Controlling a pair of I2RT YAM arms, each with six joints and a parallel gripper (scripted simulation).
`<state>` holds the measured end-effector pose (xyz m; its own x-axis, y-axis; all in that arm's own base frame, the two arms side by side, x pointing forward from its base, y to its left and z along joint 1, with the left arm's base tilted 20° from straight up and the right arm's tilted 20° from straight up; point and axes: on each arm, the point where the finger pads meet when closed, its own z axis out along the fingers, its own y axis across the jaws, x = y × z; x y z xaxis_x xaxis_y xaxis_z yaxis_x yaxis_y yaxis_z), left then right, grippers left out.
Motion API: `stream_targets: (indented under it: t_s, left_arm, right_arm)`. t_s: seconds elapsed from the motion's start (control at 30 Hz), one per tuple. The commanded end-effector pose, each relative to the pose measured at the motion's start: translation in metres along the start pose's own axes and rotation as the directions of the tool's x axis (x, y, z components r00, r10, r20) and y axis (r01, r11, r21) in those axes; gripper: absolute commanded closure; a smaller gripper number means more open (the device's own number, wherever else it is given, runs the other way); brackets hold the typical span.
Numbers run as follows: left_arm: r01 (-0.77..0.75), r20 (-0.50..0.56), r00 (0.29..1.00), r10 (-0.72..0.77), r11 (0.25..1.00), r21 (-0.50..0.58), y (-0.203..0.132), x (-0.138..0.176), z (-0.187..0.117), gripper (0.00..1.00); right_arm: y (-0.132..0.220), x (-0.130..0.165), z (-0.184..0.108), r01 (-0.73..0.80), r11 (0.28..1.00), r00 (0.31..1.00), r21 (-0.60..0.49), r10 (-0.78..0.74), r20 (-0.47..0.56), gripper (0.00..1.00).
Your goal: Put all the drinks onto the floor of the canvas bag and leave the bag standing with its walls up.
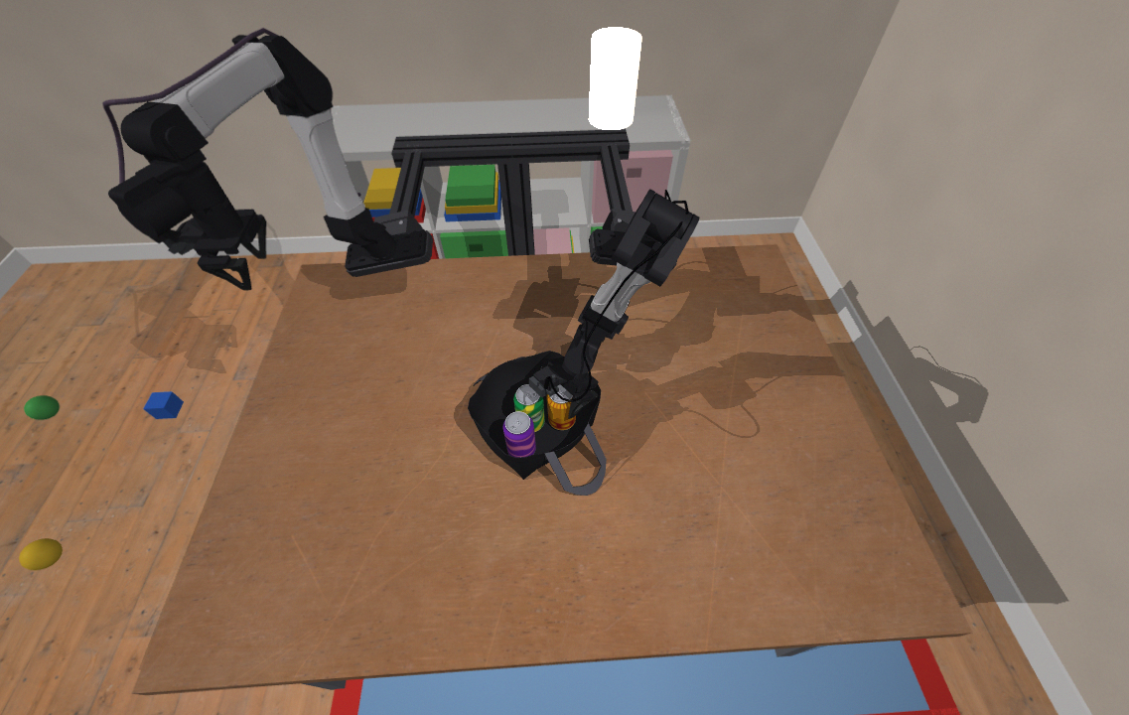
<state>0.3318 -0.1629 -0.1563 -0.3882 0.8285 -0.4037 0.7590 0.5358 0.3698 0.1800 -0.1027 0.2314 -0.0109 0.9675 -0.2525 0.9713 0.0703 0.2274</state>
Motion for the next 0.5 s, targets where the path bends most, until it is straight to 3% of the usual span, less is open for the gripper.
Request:
stream_targets:
  t_s: [0.0, 0.2, 0.23, 0.47]
  left_arm:
    - [-0.001, -0.017, 1.000, 0.001, 1.000, 0.007, -0.003, -0.003, -0.013, 0.14]
    - [0.001, 0.034, 0.999, 0.000, 1.000, -0.019, 0.006, -0.023, -0.020, 0.14]
    - [0.000, -0.019, 1.000, 0.000, 1.000, 0.006, -0.002, -0.011, -0.026, 0.14]
    - [0.000, -0.018, 1.000, 0.000, 1.000, 0.006, 0.000, -0.023, -0.045, 0.14]
  right_arm:
    - [0.004, -0.004, -0.006, 0.006, 1.000, 1.000, -0.030, -0.006, 0.021, 0.14]
    - [0.004, -0.004, -0.006, 0.006, 1.000, 1.000, -0.030, -0.006, 0.021, 0.14]
    - [0.004, -0.004, -0.006, 0.006, 1.000, 1.000, -0.030, -0.006, 0.021, 0.14]
    - [0.004, -0.004, -0.006, 0.006, 1.000, 1.000, -0.030, -0.006, 0.021, 0.14]
